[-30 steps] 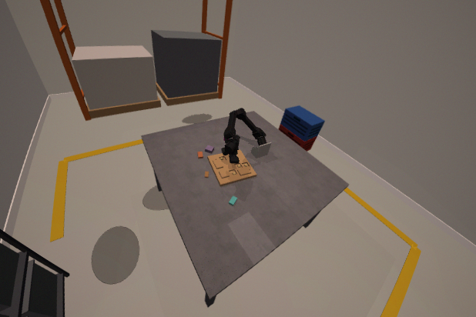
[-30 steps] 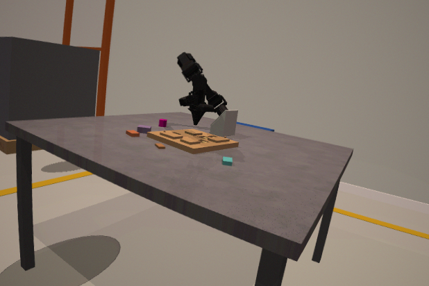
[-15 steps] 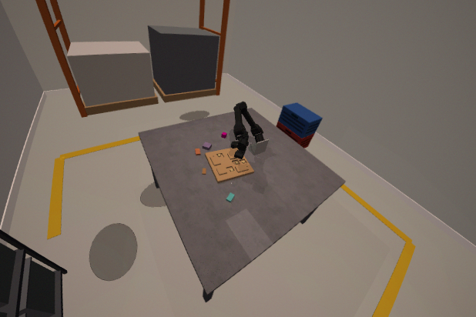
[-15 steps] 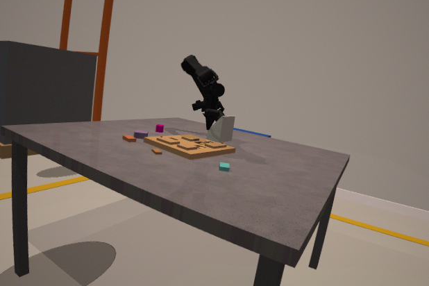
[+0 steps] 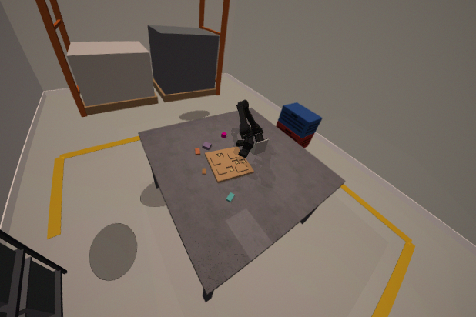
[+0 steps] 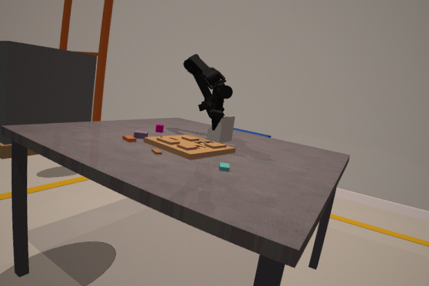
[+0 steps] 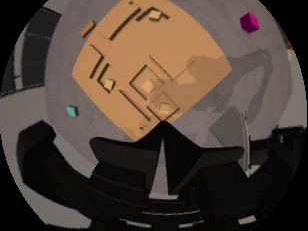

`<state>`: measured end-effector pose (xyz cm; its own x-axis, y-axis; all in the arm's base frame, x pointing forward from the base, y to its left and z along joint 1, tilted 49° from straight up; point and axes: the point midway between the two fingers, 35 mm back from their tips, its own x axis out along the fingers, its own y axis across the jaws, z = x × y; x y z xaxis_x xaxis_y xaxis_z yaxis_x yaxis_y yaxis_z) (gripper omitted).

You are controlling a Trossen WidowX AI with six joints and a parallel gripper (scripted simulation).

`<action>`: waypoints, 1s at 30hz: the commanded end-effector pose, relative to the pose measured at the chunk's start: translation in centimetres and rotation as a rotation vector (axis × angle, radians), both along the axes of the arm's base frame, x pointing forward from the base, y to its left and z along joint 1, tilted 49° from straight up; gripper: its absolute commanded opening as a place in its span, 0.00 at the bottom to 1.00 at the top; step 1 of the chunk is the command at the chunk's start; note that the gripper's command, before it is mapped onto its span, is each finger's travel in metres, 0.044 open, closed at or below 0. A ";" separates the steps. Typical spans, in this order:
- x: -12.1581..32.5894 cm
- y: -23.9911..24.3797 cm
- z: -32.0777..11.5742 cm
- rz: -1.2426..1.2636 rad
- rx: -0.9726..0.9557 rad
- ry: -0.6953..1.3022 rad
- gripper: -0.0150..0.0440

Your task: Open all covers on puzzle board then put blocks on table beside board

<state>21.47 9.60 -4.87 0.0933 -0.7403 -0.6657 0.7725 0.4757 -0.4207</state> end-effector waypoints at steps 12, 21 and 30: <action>-0.3 -0.1 0.0 0.911 -0.126 1.017 0.25; -0.3 -0.1 0.0 0.954 -0.132 1.065 0.25; -0.4 -0.2 0.1 0.954 -0.132 1.065 0.25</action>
